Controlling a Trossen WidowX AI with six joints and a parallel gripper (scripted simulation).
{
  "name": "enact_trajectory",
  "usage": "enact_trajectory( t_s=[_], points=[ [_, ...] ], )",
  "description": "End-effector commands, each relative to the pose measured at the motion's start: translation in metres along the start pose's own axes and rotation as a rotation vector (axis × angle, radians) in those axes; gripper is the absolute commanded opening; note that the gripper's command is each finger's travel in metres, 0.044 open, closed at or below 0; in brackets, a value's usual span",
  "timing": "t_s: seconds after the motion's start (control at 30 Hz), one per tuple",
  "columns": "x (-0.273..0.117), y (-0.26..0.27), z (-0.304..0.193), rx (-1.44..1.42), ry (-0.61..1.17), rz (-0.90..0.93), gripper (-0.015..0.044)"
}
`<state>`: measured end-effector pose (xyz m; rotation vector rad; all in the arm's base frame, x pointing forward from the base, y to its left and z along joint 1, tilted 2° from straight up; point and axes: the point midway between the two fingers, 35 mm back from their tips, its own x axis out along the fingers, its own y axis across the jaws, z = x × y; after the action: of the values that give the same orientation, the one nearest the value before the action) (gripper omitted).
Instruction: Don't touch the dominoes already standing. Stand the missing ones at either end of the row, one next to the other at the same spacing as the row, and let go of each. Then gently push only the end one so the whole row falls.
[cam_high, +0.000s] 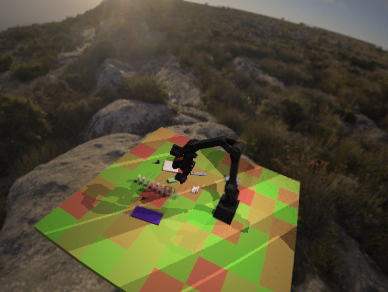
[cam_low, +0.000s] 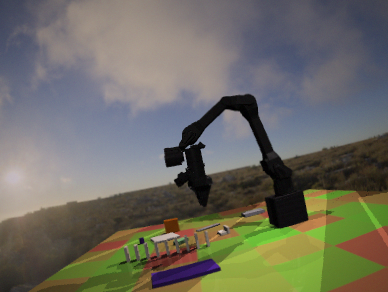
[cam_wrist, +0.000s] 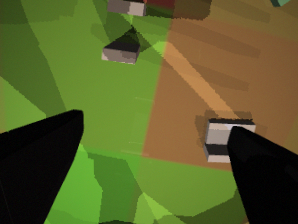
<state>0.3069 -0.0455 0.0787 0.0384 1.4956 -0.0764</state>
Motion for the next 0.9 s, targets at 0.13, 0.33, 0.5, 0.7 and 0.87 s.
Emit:
enact_trajectory(
  t_s=[0.13,0.33,0.5,0.7,0.87],
  points=[
    [0.053,-0.053,-0.06,-0.055,0.018,-0.004,0.0125],
    [0.054,-0.054,-0.062,-0.057,0.019,-0.005,0.0],
    [0.054,-0.054,-0.062,-0.057,0.019,-0.005,0.0],
    [0.054,-0.054,-0.062,-0.057,0.019,-0.005,0.0],
    [0.054,-0.054,-0.062,-0.057,0.019,-0.005,0.0]
  ],
)
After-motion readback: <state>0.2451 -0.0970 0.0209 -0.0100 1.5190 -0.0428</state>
